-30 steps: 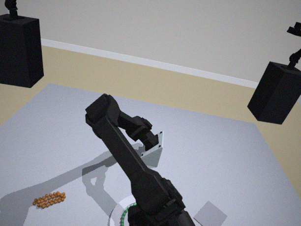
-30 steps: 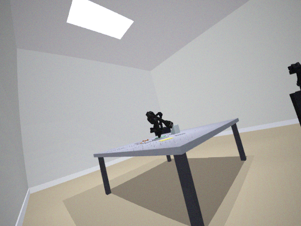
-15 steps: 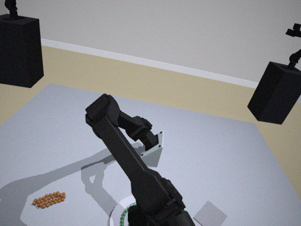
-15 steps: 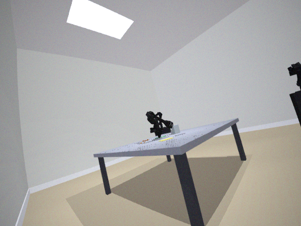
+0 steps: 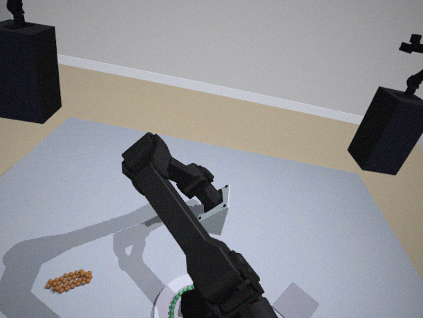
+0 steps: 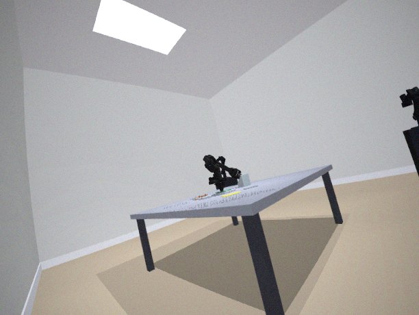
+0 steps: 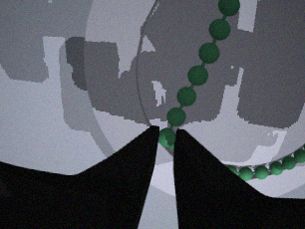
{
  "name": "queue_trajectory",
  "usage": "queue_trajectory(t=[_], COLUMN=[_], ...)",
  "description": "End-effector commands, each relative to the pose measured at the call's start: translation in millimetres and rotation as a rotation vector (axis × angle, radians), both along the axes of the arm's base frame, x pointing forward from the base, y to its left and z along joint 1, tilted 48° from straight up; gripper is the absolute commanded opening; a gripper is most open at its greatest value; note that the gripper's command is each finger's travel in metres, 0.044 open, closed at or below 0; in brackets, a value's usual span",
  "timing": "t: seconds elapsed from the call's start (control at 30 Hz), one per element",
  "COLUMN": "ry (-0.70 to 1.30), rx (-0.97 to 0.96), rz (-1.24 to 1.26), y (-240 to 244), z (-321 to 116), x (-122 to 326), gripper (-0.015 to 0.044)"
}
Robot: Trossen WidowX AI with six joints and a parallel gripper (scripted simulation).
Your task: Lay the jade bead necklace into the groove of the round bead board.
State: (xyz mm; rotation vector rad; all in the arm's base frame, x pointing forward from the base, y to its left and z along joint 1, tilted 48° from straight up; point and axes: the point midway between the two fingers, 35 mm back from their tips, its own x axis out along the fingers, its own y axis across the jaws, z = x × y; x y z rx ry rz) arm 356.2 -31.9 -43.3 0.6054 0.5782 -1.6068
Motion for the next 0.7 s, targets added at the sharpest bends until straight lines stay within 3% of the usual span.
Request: queue_trajectory(t=[0.0, 0.2, 0.67], ry=[-0.003, -0.003, -0.004], rx=[-0.001, -0.001, 0.001], rz=[0.0, 0.0, -0.002], y=[1.0, -4.4, -0.4], z=[-0.6, -5.6, -1.8], x=[2.5, 1.7, 2.3], gripper=[0.0, 0.0, 0.0368])
